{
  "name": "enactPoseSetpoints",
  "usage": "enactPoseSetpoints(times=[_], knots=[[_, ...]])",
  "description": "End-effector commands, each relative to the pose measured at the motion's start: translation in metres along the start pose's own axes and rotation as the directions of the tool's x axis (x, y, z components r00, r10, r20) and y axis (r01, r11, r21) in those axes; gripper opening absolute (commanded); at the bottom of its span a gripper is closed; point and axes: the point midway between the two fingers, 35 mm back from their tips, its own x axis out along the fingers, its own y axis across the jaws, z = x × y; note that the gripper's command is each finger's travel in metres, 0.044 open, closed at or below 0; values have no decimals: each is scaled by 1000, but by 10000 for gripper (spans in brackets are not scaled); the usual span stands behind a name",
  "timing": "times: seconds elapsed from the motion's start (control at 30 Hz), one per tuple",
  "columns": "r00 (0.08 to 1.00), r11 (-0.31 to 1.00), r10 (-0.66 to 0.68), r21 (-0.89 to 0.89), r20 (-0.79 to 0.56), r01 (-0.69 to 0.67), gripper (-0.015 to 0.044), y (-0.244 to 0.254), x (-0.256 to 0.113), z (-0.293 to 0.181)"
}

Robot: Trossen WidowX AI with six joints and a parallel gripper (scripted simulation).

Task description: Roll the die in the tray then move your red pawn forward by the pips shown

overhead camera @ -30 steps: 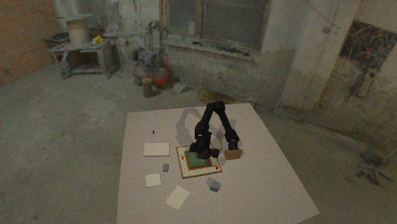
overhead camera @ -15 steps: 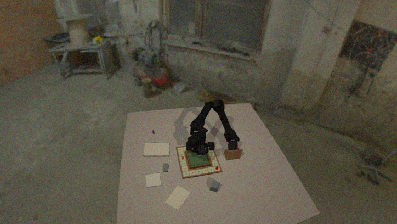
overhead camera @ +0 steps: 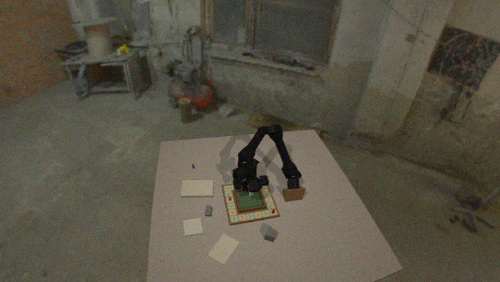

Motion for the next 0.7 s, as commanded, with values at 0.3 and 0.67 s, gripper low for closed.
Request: enactPoseSetpoints(times=[0.3, 0.67], knots=[[912, 998, 68, -21, 405, -66, 0, 8, 10, 2], [727, 999, -20, -7, 686, 34, 0, 6, 10, 0]])
